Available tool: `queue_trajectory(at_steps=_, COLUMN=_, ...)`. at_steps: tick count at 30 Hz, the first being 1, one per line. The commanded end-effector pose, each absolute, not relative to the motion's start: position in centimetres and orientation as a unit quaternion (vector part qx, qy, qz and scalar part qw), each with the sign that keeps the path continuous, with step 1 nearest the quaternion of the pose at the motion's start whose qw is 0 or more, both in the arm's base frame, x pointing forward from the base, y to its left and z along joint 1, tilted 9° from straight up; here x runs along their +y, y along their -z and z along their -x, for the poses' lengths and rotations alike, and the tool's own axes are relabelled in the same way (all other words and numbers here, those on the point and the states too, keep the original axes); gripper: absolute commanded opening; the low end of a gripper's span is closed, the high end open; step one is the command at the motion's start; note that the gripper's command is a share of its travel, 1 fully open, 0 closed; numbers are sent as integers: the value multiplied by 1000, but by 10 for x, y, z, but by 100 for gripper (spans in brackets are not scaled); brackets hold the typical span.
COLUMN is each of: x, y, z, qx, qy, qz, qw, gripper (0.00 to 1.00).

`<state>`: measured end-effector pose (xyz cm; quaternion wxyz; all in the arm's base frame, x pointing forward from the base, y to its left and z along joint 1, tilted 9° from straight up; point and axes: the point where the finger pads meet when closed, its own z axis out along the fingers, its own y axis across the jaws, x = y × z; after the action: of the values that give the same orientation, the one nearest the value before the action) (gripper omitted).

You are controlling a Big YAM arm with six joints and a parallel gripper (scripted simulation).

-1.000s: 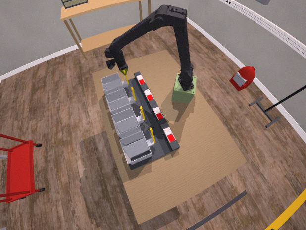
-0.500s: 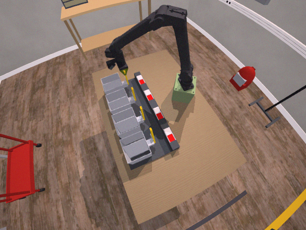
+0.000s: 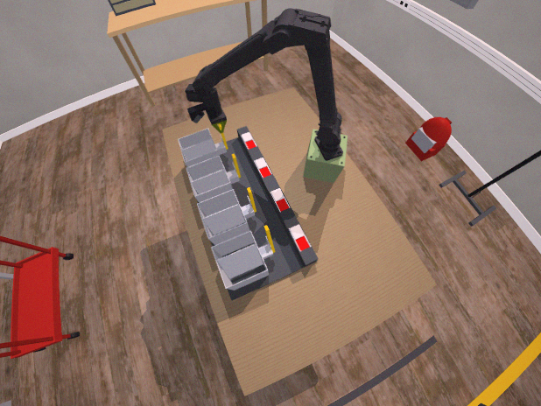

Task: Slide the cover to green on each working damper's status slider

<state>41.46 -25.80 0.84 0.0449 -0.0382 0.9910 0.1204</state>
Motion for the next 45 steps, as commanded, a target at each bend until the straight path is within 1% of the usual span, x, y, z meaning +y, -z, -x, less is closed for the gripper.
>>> queue_trajectory(at_steps=1, x=-275, y=-14, z=-426, qx=990, qy=-122, qz=38, qw=54, gripper=17)
queue_trajectory(at_steps=33, x=-295, y=-5, z=-425, qx=973, qy=-223, qz=42, qw=50, gripper=17)
queue_trajectory(at_steps=45, x=-295, y=-4, z=-427, qx=969, qy=-239, qz=45, qw=48, gripper=17)
